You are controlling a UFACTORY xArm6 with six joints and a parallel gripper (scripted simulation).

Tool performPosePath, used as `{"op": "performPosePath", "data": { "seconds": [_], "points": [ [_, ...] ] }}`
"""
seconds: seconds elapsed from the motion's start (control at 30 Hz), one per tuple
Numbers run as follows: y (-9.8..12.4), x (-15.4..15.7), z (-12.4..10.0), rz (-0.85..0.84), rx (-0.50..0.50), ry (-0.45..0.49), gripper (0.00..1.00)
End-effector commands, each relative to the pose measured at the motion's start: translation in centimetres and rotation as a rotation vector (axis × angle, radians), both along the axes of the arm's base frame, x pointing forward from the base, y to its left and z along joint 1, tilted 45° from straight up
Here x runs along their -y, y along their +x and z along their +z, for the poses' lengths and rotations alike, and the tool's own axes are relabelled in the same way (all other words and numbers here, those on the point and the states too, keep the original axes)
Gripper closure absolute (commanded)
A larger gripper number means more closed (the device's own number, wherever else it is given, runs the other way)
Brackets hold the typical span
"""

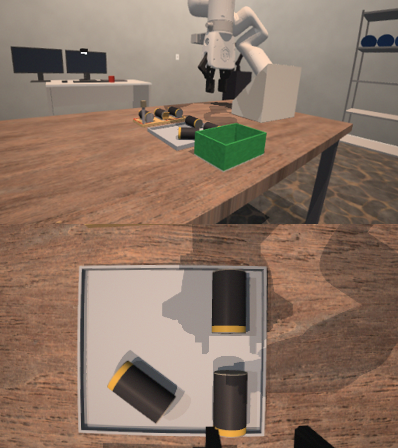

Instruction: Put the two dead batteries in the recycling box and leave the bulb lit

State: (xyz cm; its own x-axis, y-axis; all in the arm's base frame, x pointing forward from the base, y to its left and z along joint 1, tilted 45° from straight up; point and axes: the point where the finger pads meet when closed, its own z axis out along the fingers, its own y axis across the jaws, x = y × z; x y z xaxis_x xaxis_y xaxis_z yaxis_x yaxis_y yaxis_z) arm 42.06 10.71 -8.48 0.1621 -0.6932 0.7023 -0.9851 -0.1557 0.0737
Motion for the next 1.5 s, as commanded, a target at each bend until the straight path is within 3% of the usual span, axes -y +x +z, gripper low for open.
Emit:
{"op": "performPosePath", "data": {
  "seconds": [0.0, 0.23, 0.37, 0.53, 1.47],
  "points": [
    [0.1, -0.2, 0.1, 0.0, 0.005, 0.002, 0.49],
    [0.1, 0.2, -0.3, 0.0, 0.005, 0.002, 0.49],
    [0.4, 3.7, -3.8, 0.0, 0.005, 0.002, 0.49],
    [0.6, 5.3, -5.4, 0.0, 0.005, 0.002, 0.49],
    [0.7, 5.3, -5.5, 0.0, 0.005, 0.002, 0.49]
  ]
}}
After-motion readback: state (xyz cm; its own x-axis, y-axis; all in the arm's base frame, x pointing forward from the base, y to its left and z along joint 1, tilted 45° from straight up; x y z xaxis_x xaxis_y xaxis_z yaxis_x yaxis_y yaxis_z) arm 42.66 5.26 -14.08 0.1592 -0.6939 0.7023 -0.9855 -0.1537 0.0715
